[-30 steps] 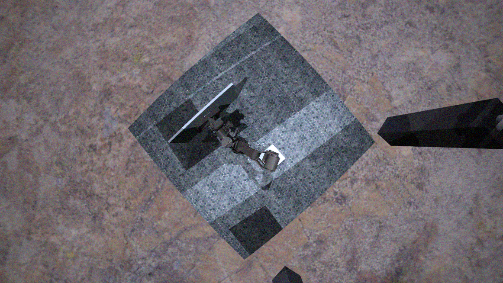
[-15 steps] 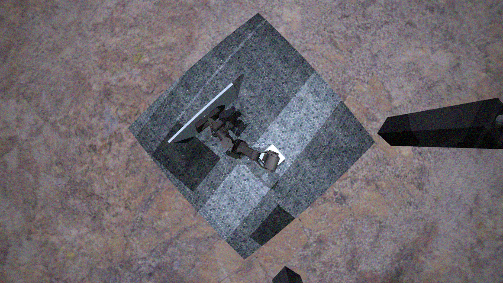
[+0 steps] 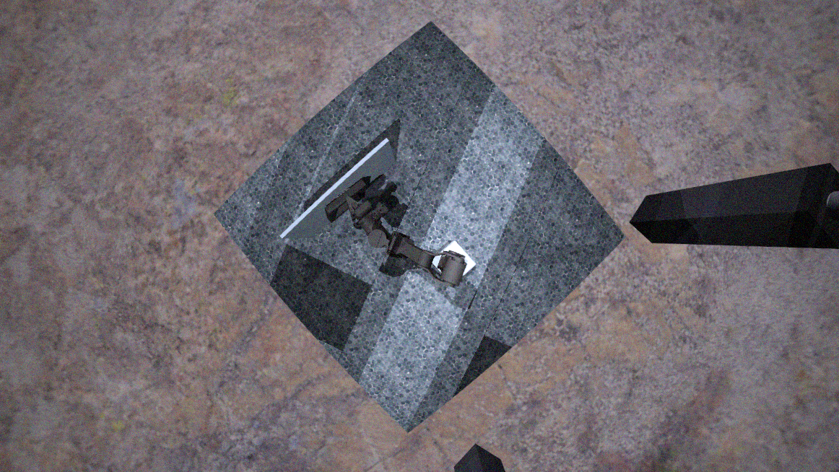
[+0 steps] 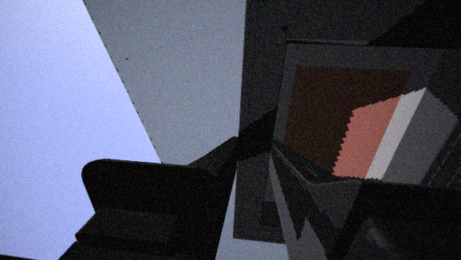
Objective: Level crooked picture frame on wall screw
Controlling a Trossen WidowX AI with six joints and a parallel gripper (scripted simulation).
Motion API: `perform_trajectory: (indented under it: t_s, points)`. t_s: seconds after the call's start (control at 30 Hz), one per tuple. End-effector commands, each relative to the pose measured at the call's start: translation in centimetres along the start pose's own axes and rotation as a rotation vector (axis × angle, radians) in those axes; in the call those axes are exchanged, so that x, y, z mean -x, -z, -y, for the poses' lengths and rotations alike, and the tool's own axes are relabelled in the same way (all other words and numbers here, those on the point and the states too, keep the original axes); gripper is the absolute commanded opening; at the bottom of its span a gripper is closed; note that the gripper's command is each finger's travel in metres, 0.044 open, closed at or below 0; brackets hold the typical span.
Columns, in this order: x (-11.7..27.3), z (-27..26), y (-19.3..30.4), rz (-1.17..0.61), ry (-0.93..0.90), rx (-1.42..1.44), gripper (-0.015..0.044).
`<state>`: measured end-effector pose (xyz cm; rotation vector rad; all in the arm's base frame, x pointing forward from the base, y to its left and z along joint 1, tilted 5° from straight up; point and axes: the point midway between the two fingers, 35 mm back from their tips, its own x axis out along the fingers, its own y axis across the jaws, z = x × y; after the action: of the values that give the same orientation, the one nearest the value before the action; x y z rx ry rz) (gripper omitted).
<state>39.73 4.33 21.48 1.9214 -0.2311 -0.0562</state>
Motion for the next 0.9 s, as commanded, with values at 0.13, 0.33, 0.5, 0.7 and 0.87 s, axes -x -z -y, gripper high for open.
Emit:
perform_trajectory:
  t_s: [0.13, 0.33, 0.5, 0.7, 0.87]
  points:
    - [-0.09, -0.36, 0.08, 0.0, -0.011, -0.008, 0.0]
    - [-0.09, -0.32, 0.04, 0.0, -0.011, -0.008, 0.0]
    - [-0.09, -0.28, 0.02, 0.0, -0.011, -0.008, 0.0]
    - [-0.1, -0.12, 0.03, 0.0, -0.011, -0.008, 0.0]
    - [-0.1, 0.05, 0.05, 0.0, -0.011, -0.008, 0.0]
